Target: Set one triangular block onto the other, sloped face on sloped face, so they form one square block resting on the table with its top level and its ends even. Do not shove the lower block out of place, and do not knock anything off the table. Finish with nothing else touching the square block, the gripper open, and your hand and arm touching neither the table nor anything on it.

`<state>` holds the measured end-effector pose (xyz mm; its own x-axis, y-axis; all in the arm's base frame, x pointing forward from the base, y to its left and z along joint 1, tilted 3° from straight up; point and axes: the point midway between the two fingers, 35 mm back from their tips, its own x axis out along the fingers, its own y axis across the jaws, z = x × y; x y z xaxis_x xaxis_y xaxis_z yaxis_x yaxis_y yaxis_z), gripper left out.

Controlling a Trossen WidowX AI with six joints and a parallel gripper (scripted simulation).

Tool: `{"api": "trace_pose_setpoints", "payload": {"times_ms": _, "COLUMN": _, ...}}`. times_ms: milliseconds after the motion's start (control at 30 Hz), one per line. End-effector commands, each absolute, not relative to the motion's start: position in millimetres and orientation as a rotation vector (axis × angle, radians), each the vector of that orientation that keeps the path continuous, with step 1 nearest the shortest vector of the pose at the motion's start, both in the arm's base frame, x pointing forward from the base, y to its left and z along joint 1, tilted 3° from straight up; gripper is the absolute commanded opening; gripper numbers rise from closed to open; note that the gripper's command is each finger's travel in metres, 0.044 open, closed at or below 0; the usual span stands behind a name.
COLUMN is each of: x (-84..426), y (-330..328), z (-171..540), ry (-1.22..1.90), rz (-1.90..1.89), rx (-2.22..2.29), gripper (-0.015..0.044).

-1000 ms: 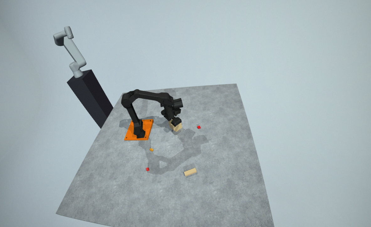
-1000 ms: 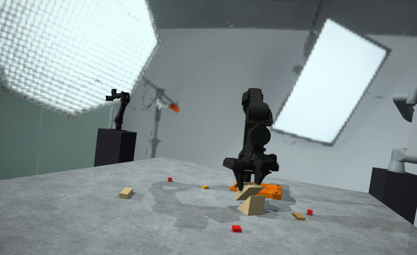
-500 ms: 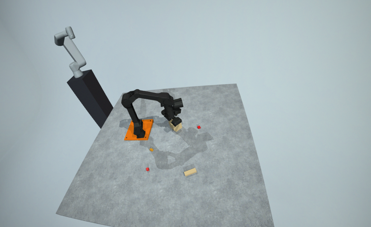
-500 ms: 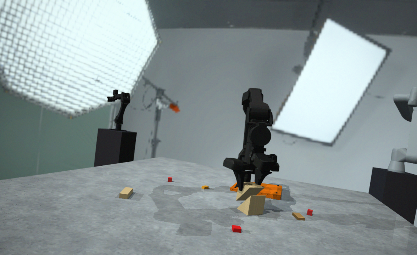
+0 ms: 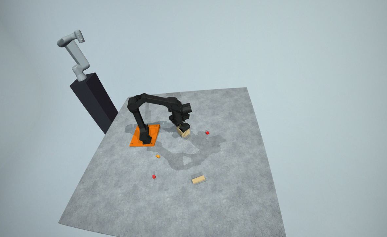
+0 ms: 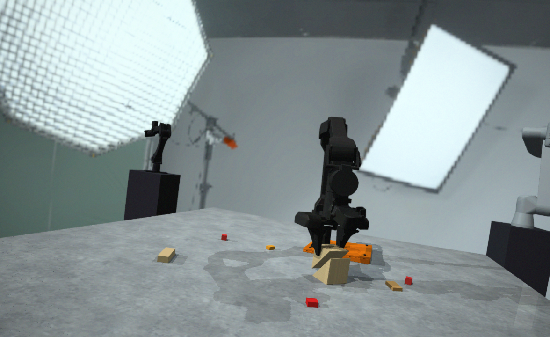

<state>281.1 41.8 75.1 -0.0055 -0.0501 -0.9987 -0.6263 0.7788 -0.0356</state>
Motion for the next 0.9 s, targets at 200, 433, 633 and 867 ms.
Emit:
{"api": "trace_pose_setpoints", "payload": {"times_ms": 200, "x": 283, "y": 44, "z": 69, "ry": 1.526, "rz": 0.493, "rx": -0.560, "gripper": 0.0000}}
{"api": "trace_pose_setpoints", "payload": {"times_ms": 433, "x": 284, "y": 45, "z": 65, "ry": 1.526, "rz": 0.493, "rx": -0.559, "gripper": 0.0000}}
{"api": "trace_pose_setpoints", "payload": {"times_ms": 633, "x": 285, "y": 45, "z": 61, "ry": 1.526, "rz": 0.493, "rx": -0.559, "gripper": 0.0000}}
{"api": "trace_pose_setpoints", "payload": {"times_ms": 867, "x": 285, "y": 45, "z": 61, "ry": 1.526, "rz": 0.493, "rx": -0.559, "gripper": 0.0000}}
